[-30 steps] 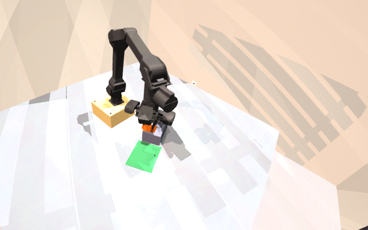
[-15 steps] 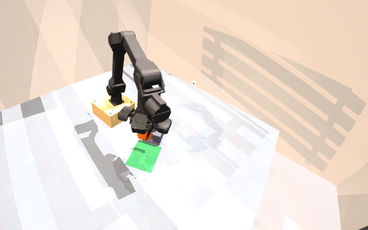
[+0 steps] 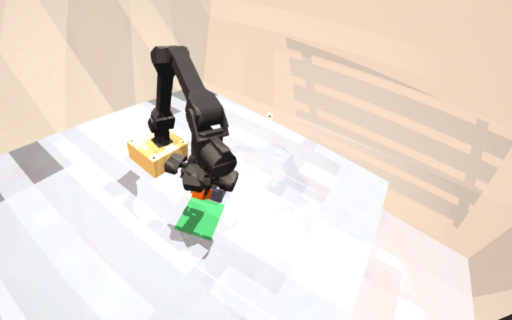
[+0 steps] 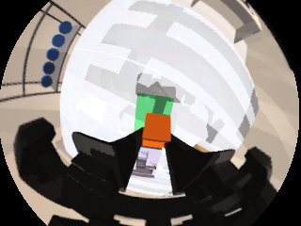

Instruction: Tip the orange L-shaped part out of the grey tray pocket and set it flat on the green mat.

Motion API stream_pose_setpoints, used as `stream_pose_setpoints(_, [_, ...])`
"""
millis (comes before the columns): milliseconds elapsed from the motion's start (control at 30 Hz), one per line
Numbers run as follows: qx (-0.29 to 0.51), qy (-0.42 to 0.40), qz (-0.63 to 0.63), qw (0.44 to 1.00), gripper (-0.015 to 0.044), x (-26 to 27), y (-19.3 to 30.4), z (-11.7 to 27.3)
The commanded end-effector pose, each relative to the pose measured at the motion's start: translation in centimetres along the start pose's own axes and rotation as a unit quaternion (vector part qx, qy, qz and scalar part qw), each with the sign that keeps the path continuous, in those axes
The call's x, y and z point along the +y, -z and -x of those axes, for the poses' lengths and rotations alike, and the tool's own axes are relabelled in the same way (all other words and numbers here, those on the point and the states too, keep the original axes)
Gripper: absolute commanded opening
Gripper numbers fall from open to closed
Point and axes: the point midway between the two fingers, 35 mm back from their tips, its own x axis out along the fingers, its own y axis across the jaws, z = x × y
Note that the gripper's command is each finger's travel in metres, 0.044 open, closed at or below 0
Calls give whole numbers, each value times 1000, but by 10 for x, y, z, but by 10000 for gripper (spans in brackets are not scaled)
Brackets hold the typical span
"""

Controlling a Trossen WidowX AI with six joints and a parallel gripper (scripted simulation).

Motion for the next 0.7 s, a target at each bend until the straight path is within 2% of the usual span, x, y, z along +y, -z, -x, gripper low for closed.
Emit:
stream_pose_setpoints(0, [1,2,2,1000,0,-1,0,-8])
stream_pose_setpoints(667, [1,2,2,1000,0,-1,0,-39])
